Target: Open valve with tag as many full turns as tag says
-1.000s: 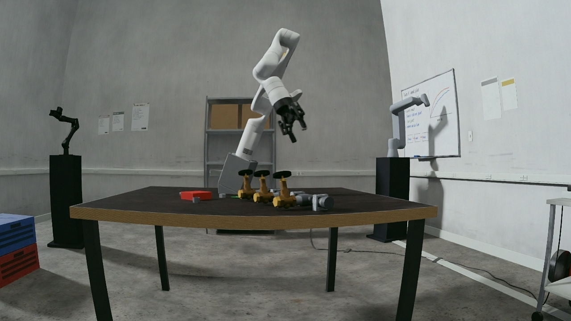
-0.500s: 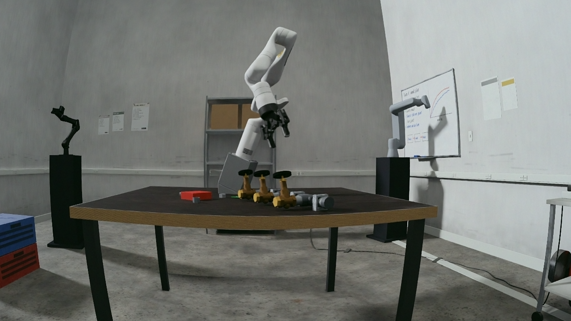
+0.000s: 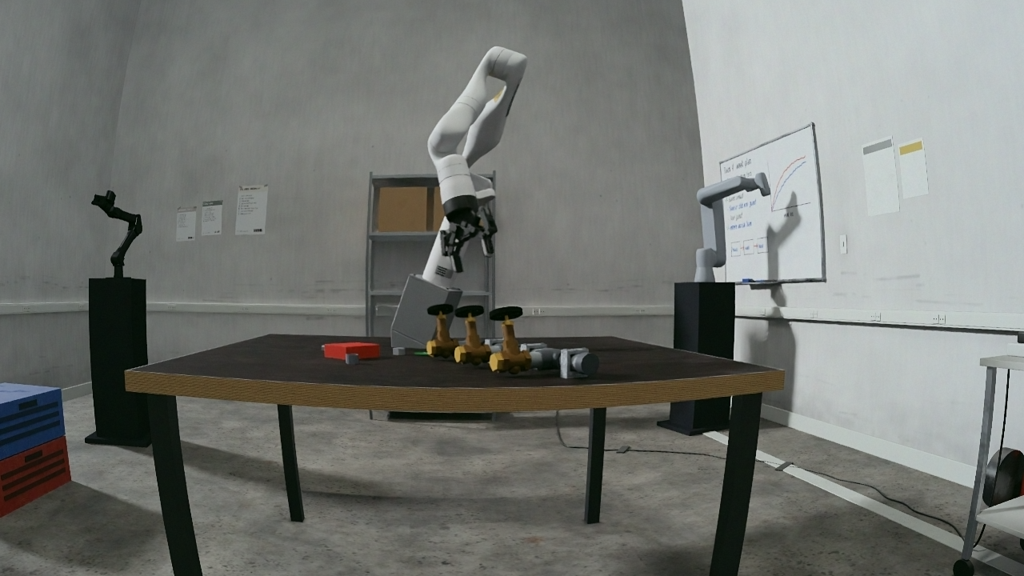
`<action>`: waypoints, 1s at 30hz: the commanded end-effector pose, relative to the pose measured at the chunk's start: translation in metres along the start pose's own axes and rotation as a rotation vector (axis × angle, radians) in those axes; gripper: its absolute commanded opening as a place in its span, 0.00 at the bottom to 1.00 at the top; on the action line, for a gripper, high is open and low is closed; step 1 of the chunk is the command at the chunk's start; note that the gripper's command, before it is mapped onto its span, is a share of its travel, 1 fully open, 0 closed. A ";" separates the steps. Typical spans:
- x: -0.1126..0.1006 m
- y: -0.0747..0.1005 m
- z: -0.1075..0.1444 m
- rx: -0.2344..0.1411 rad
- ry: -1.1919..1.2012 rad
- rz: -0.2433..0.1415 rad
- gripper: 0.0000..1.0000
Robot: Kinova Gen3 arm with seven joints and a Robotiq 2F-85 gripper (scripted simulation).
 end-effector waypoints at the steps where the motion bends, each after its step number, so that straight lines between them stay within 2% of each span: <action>1: 0.002 0.004 -0.019 0.016 0.054 -0.012 1.00; 7: 0.007 0.010 -0.052 0.059 0.147 -0.016 1.00; 9: 0.007 0.010 -0.052 0.059 0.147 -0.016 1.00; 15: 0.017 0.018 -0.087 0.106 0.254 -0.012 1.00; 30: 0.045 0.035 -0.155 0.197 0.475 0.025 1.00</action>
Point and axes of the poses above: the point where the finger pads meet when closed, its own y axis back along the fingers, its own z axis across the jaws, x = y × z, the point moved 2 cm from there along y, back along the fingers, and after that the axes turned 1 degree about -y, right-handed, at the moved point
